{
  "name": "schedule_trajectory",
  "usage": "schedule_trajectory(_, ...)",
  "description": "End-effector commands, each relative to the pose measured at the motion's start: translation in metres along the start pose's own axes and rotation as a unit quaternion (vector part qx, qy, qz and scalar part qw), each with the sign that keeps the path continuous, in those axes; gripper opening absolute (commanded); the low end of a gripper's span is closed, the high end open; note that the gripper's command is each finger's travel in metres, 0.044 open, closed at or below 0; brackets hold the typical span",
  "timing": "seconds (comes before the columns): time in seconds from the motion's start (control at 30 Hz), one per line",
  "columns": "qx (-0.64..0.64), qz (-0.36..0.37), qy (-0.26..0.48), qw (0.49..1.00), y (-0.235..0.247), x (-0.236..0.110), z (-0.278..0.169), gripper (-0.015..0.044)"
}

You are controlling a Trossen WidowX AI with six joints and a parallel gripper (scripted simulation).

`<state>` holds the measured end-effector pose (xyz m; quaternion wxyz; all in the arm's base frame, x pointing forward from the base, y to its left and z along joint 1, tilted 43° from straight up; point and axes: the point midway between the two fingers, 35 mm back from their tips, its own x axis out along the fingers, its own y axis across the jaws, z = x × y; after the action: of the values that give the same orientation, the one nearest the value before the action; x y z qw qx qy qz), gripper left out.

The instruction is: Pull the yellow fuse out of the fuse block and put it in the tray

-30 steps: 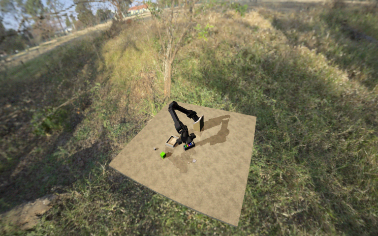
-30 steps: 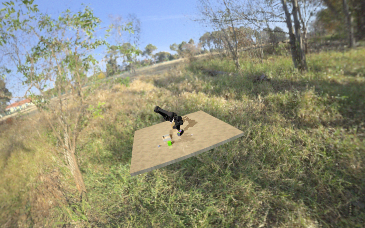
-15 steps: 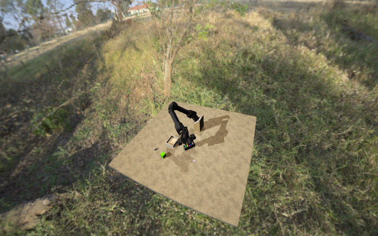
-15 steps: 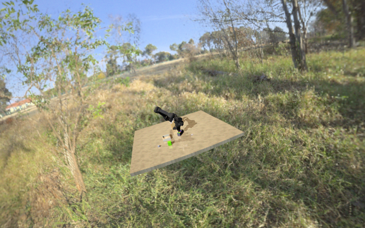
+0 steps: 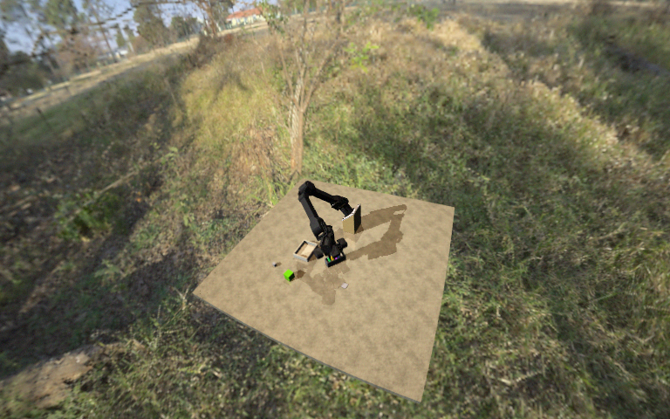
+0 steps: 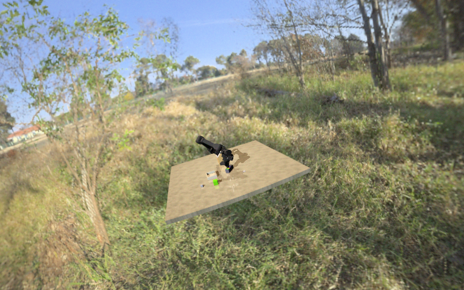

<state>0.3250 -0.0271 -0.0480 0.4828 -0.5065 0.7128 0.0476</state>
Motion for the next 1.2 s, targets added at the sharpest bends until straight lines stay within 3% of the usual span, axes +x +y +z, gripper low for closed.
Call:
schedule_trajectory(0.0, -0.003, 0.0, 0.003, 1.0, 0.001, 0.0044, -0.0012, 0.0074)
schedule_trajectory(0.77, -0.003, 0.0, 0.003, 1.0, 0.001, 0.0104, -0.0014, 0.0074)
schedule_trajectory(1.17, 0.0, 0.001, 0.001, 1.0, 0.0004, 0.0093, -0.0006, 0.0)
